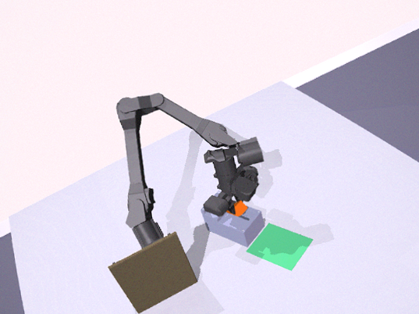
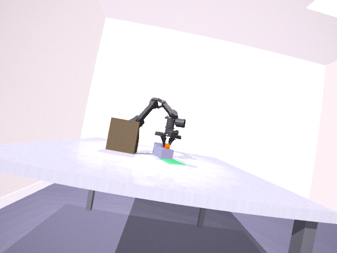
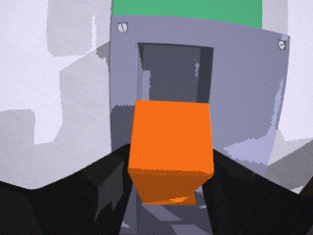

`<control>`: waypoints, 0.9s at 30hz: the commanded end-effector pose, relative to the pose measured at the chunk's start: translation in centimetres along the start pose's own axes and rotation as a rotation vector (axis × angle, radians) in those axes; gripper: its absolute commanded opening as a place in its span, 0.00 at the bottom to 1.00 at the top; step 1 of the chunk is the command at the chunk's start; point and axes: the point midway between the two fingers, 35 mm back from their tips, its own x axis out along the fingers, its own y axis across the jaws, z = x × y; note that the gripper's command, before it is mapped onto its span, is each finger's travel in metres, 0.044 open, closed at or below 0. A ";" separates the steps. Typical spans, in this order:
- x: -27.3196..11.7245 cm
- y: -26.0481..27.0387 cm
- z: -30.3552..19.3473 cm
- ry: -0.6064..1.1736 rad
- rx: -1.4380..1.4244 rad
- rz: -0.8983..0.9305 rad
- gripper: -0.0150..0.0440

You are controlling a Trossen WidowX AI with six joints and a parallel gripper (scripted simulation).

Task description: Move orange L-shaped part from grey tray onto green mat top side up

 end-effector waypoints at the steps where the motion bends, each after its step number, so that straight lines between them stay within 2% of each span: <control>1: 0.0 0.0 0.0 0.000 -0.003 0.000 0.46; 7: 0.0 0.0 0.0 0.000 -0.003 0.000 0.39; 10: 0.0 0.0 0.0 0.000 -0.003 0.000 0.26; 27: -1.6 0.0 0.0 0.001 0.001 0.000 0.25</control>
